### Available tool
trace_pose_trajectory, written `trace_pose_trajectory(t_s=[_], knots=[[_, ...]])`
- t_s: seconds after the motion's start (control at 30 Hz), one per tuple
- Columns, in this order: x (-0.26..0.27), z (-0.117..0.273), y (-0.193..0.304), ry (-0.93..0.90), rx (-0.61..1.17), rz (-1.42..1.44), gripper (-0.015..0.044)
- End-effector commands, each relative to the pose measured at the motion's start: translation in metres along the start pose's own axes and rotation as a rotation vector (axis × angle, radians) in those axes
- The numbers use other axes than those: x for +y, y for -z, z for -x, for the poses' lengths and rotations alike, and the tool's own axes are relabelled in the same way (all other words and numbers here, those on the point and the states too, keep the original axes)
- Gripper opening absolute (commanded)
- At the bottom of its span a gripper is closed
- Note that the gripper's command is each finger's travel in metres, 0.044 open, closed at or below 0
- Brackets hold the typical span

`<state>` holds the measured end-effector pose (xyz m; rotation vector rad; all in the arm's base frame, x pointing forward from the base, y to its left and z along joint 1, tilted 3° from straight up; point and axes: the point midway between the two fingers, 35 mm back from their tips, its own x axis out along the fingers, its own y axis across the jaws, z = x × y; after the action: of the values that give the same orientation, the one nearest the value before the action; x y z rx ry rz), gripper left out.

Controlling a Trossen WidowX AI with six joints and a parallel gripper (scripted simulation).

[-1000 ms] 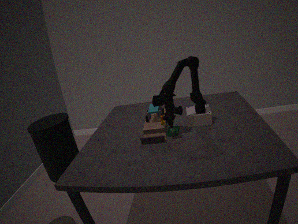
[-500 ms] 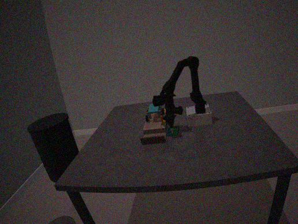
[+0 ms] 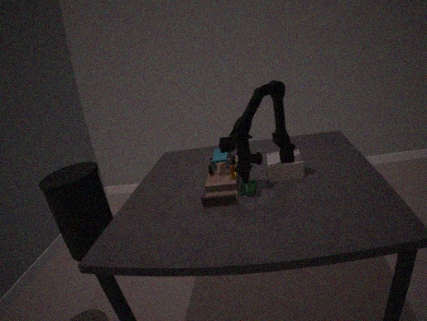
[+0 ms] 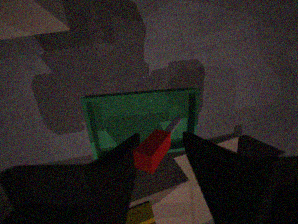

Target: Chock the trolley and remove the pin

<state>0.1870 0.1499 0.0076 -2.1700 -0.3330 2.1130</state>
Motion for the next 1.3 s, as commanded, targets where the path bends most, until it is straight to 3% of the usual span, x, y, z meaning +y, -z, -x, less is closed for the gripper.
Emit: trace_pose_trajectory(t_s=[0.0,1.2,1.27], knots=[[0.002,-0.001,0.000,0.006,-0.001,0.004,0.0190],[0.025,-0.014,-0.001,0.004,-0.001,0.004,0.0190],[0.024,-0.012,0.000,0.000,0.002,0.000,0.0242]])
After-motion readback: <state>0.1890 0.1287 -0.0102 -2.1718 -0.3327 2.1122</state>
